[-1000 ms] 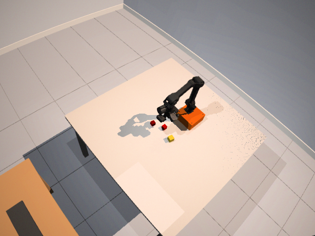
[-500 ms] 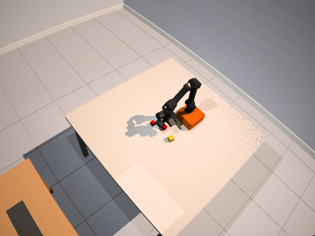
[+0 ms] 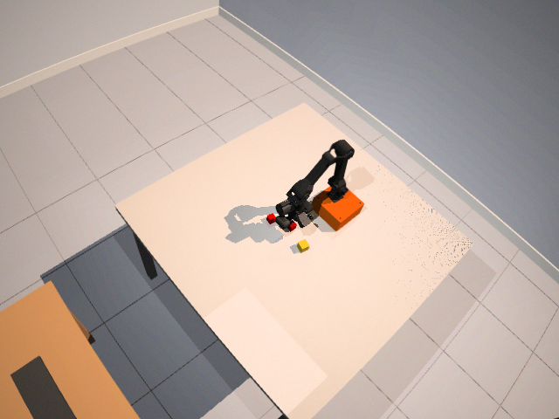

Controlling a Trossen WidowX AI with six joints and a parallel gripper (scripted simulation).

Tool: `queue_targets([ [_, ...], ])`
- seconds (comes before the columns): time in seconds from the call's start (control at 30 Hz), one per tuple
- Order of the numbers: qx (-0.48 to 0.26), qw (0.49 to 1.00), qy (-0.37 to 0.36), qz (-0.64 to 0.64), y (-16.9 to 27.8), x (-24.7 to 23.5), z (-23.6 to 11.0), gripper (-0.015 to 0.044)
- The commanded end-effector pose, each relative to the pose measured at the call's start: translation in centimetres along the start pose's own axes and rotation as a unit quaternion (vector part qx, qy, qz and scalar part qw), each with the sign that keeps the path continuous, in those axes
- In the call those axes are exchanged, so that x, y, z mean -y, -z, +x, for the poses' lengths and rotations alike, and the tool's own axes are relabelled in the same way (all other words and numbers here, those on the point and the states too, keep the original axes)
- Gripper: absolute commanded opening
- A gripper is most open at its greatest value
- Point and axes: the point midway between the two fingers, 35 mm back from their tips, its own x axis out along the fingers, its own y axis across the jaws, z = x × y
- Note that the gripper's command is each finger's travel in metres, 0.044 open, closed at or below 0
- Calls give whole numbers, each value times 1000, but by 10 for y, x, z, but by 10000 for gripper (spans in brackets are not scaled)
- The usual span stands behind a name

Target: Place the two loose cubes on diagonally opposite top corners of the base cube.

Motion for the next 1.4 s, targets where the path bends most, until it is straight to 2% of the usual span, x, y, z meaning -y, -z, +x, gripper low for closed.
queue_targets([
  [0.0,3,1000,-5,-3,-1,-3,8,265],
  [0.27,3,1000,-5,-3,-1,-4,19,265],
  [0.47,3,1000,-5,-3,-1,-4,19,107],
  [0.67,3,1000,-5,-3,-1,-2,15,105],
  [1.37,3,1000,-4,-3,0,4,-48,105],
])
